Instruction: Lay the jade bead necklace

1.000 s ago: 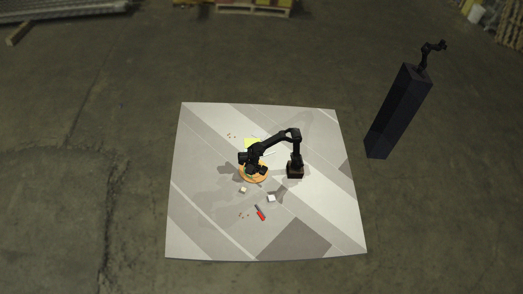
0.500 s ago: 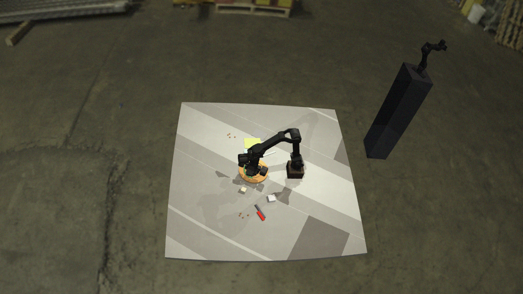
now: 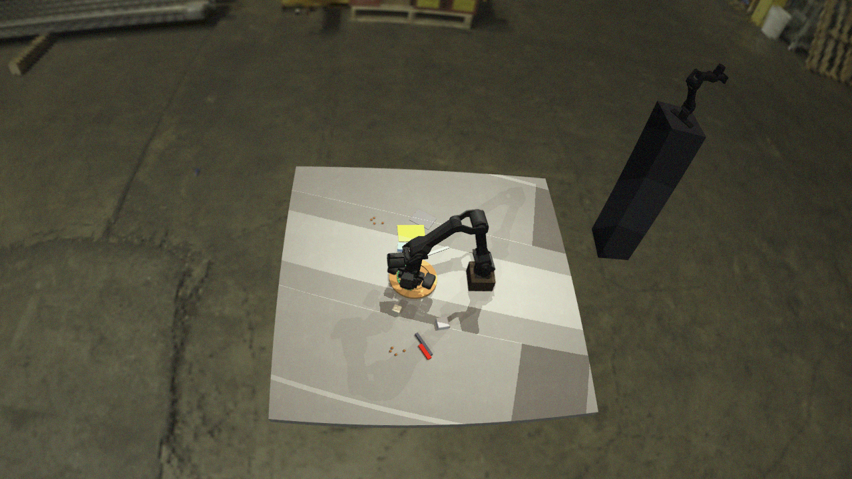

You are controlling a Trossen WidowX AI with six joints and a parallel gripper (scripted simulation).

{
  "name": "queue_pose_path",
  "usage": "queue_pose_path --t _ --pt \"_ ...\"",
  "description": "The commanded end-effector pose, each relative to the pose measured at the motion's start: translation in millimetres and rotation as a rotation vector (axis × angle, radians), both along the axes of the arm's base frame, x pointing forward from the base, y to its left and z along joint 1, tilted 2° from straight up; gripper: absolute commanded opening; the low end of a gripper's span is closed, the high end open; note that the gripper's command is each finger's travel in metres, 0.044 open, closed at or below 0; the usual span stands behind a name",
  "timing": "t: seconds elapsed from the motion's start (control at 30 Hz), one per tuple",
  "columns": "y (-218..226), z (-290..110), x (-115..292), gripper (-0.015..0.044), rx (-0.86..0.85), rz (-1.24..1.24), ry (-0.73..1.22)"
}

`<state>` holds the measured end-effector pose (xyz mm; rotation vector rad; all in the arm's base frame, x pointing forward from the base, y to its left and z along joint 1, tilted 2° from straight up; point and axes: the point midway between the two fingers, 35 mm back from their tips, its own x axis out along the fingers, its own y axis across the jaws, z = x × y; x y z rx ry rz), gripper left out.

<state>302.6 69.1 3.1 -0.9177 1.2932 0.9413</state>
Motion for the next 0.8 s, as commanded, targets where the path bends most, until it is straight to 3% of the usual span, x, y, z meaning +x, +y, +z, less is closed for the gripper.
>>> queue_pose_path --t 0.0,0.37,0.53,0.77 --pt "-0.2 -9.3 -4.0 0.012 -0.002 0.002 0.014" --pt "-0.1 -14.7 -4.8 0.012 -0.003 0.003 0.017" --pt "-0.1 -12.7 -2.9 0.0 -0.002 0.002 0.012" --pt "-0.1 -12.7 -2.9 0.0 -0.002 0.002 0.012"
